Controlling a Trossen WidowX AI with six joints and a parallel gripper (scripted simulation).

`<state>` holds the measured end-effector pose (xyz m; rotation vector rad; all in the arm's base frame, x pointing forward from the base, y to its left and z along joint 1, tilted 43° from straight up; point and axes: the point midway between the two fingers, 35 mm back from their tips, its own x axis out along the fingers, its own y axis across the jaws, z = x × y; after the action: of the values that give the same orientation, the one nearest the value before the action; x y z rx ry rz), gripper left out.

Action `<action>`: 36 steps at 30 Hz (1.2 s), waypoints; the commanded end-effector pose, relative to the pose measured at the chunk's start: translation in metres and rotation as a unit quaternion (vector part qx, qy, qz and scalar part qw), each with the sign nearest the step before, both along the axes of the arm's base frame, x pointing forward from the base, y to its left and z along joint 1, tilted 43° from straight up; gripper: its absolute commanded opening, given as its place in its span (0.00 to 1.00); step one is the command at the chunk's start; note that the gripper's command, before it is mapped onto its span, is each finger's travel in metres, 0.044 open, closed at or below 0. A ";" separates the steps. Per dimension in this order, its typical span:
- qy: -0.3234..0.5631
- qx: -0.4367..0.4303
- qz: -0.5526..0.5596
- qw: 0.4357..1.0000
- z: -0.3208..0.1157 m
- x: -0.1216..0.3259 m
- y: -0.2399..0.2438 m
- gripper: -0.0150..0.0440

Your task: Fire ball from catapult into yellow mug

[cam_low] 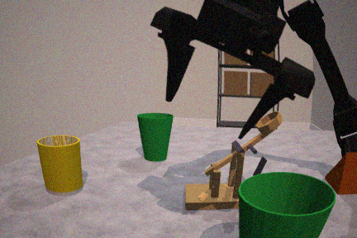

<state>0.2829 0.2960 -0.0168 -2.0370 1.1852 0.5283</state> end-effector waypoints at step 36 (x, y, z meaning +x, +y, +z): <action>-0.268 0.438 -0.274 0.813 0.137 0.177 0.026 1.00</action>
<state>0.4486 0.3217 0.1036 -0.9718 0.8992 0.1463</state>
